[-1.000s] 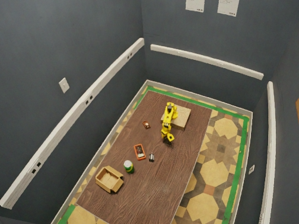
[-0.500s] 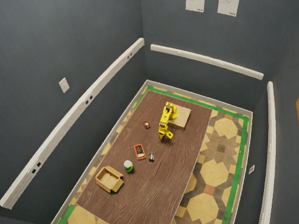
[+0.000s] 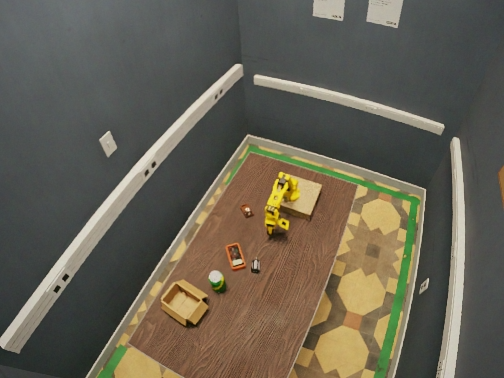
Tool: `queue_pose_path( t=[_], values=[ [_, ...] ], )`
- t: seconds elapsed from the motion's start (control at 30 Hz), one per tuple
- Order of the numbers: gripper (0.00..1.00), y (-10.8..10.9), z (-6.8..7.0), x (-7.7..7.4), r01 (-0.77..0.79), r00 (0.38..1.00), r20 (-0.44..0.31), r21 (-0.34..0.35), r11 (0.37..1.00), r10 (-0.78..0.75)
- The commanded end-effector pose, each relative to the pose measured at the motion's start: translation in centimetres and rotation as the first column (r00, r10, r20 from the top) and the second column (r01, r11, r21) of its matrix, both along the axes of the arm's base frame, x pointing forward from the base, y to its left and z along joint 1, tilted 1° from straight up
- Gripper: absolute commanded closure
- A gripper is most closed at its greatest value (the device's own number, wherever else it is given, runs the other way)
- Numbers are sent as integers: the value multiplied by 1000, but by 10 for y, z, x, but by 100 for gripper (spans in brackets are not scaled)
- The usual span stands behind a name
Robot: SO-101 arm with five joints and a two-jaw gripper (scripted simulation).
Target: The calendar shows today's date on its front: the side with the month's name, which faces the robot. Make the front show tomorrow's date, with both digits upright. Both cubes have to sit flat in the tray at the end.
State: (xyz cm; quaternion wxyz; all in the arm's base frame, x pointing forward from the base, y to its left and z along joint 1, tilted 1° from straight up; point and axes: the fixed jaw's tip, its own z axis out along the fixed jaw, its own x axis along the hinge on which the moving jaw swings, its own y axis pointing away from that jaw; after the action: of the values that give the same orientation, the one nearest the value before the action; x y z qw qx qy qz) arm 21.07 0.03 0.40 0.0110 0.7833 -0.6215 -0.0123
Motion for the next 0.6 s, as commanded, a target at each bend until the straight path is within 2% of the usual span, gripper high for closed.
queue_pose_path(
  t=[0.0,0.53,0.57],
  values=[
    [100,-2,-1,3,-31,1000,7,3,1000,31],
    [100,-5,-1,3,-81,997,7,4,997,81],
    [100,-8,-1,6,-70,997,24,3,998,70]
  ],
)
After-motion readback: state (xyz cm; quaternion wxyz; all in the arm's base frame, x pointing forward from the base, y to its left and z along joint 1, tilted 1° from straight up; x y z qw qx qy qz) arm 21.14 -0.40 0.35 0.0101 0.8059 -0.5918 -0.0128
